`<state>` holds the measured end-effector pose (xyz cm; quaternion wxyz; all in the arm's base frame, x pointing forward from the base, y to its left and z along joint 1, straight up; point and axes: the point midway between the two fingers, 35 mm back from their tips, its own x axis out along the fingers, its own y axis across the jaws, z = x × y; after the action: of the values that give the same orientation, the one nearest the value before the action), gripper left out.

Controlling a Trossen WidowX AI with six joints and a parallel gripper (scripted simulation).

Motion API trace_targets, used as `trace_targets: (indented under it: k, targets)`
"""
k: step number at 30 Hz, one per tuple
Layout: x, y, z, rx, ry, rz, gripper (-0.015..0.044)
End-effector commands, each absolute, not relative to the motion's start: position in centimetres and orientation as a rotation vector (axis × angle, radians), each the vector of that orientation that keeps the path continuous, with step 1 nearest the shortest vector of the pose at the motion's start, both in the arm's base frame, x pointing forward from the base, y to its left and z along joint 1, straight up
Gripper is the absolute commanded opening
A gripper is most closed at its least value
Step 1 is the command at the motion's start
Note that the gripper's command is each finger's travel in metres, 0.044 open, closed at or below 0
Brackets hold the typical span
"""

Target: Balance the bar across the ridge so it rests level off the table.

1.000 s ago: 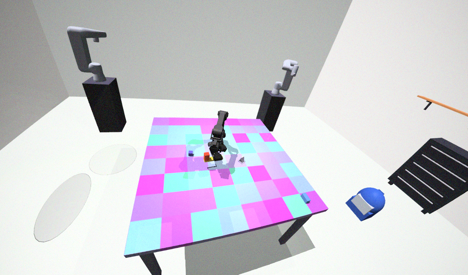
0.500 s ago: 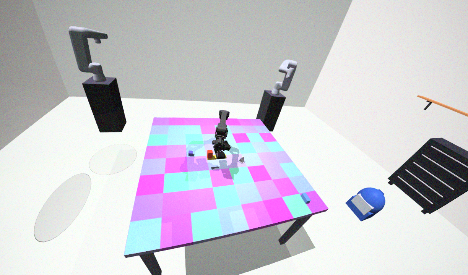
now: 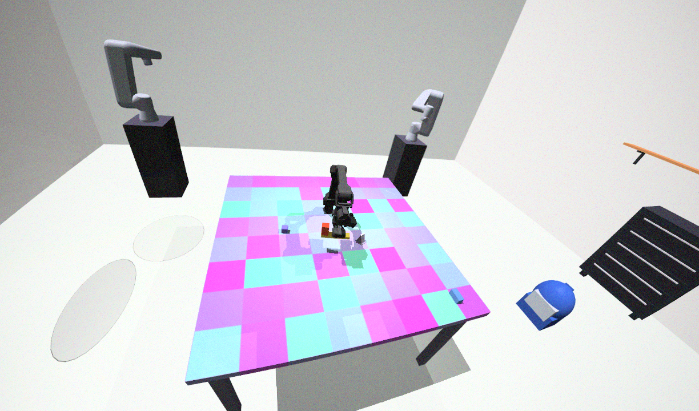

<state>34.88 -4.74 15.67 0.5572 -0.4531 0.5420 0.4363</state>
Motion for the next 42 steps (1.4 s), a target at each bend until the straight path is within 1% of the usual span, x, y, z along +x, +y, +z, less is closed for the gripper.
trace_targets:
  k: [1,21,42]
  targets:
    - [34.9,-3.3,15.6,-1.023,1.302,0.992,0.0000]
    - [34.6,4.6,15.7,-0.768,1.406,0.752,0.0000]
    - [32.8,12.5,15.8,-0.479,1.488,0.482,0.0000]
